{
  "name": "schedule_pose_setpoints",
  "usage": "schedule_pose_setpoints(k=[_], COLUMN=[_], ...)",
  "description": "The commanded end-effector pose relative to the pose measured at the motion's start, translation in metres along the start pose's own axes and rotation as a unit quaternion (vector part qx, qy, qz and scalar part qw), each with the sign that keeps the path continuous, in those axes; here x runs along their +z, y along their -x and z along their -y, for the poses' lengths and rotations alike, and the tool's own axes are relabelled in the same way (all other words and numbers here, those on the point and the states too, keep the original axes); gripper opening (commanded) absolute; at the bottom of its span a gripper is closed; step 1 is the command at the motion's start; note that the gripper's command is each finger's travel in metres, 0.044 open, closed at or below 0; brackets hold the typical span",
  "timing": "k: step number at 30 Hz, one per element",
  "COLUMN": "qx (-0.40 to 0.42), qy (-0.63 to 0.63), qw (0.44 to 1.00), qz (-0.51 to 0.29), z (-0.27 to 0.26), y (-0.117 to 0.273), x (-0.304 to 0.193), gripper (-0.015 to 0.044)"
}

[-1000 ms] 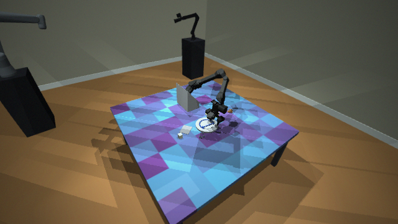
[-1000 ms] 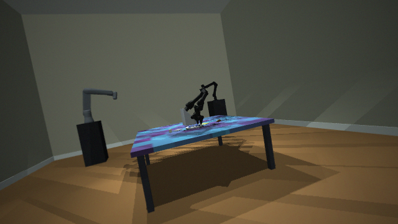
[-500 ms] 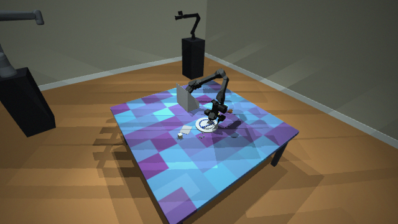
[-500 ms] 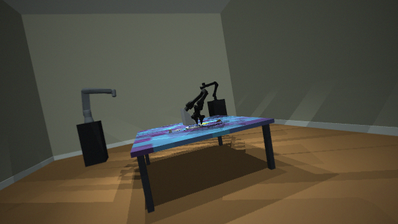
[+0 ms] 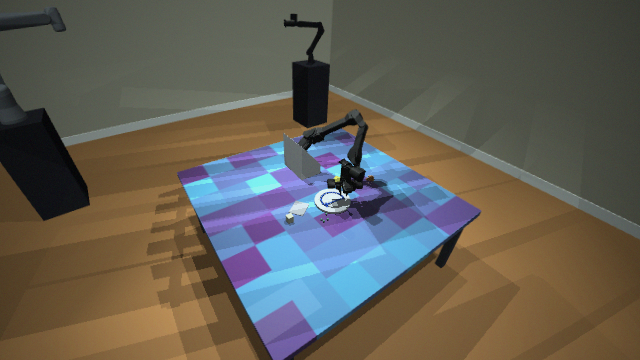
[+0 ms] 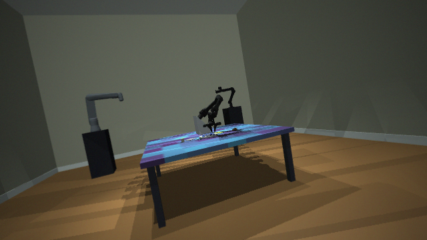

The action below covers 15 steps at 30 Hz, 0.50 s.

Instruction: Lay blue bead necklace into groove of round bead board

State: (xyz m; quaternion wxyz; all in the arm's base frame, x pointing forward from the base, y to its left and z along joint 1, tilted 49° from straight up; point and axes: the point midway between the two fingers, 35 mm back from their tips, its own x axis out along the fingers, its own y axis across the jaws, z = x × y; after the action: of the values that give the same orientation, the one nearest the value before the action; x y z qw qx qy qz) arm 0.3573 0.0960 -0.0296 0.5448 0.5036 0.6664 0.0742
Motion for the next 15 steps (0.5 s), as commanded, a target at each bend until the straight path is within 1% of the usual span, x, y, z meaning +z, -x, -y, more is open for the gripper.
schedule_pose_setpoints(k=[1,8,15], qx=[0.0,0.0,0.001], qy=[0.391,0.525,0.649], qw=[0.921,0.851,0.761], qz=[-0.001,-0.001,-0.001], z=[0.0023,0.0036,0.0045], y=[0.0093,0.013,0.016], x=[0.0011,0.0018,0.0023], gripper=[0.012,0.012,0.012])
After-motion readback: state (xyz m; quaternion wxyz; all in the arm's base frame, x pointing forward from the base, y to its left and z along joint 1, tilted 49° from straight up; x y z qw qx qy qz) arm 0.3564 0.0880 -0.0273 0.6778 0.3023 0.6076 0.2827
